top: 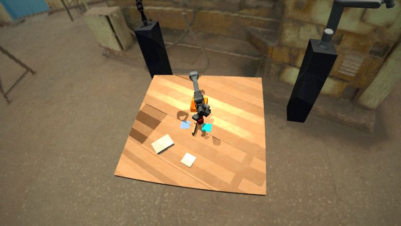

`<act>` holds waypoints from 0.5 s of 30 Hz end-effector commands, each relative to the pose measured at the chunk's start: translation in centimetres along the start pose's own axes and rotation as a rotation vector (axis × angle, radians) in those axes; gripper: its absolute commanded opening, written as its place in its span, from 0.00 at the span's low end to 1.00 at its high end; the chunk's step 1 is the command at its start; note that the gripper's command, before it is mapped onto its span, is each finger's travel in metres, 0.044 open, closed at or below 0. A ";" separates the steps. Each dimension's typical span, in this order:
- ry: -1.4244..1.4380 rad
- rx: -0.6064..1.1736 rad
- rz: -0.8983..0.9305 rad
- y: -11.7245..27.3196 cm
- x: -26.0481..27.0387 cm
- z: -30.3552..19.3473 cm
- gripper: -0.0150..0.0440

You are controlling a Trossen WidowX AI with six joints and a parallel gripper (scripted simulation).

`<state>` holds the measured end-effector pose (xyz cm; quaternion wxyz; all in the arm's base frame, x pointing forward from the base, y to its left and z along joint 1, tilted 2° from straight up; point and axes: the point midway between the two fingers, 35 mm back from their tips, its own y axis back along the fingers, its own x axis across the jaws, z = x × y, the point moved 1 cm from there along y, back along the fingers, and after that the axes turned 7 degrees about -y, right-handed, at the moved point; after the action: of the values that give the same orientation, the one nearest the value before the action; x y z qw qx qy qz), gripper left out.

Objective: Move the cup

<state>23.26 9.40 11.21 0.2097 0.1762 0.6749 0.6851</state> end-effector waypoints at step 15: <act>-0.004 -0.002 -0.002 0.2 2.0 3.0 0.25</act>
<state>23.10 12.34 11.32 0.2093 0.1767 0.6742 0.6859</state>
